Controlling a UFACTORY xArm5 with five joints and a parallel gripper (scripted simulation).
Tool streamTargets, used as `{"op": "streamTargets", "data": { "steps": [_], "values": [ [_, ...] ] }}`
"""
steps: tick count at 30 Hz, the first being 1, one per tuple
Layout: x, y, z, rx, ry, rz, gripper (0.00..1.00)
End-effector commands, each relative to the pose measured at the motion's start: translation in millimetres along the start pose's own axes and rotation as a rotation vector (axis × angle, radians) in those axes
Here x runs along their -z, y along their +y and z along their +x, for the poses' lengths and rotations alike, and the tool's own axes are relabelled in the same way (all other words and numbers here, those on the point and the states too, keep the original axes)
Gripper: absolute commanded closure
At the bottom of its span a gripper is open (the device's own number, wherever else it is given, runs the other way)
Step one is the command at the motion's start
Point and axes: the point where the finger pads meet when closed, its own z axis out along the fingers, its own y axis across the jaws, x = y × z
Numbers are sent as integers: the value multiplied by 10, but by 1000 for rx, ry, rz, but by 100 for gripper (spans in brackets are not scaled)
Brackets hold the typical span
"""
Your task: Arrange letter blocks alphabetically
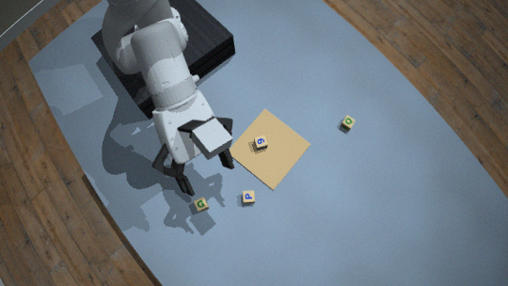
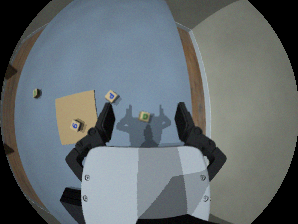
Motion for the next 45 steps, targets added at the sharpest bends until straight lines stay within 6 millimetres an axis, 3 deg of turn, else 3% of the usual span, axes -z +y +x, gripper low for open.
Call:
{"op": "streamTargets", "data": {
  "steps": [1, 10, 22, 34, 45],
  "values": [
    [-7, -4, 11, 5, -2, 2, 0],
    [-199, -303, 22, 175, -122, 120, 0],
    [-270, -625, 33, 365, -239, 257, 0],
    [-185, -952, 45, 577, -354, 420, 0],
    [88, -1244, 60, 801, -461, 607, 0]
  ]
}}
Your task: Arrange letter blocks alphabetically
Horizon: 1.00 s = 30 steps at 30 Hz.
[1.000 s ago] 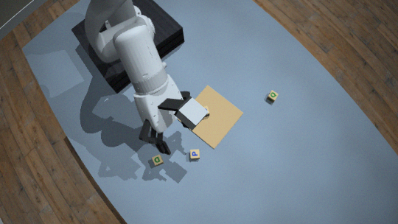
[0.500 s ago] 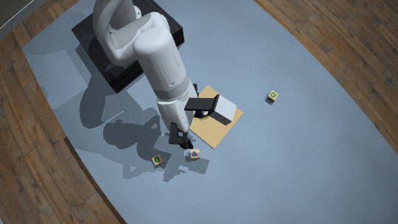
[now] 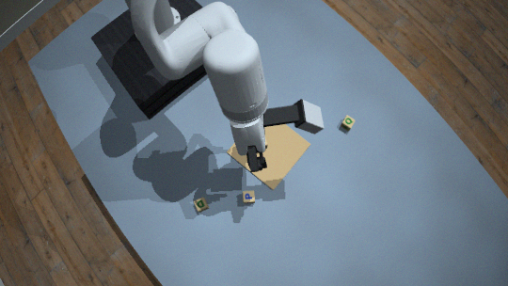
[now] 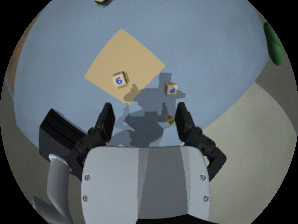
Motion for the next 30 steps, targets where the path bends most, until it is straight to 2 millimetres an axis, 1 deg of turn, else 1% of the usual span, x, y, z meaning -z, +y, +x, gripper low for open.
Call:
{"op": "streamTargets", "data": {
  "steps": [1, 4, 9, 26, 30],
  "values": [
    [47, -69, 49, 56, -28, 49, 0],
    [141, -213, 95, 147, -64, 119, 0],
    [222, -320, 119, 212, -88, 170, 0],
    [230, -330, 121, 218, -90, 175, 0],
    [219, -332, 121, 254, -87, 176, 0]
  ]
}}
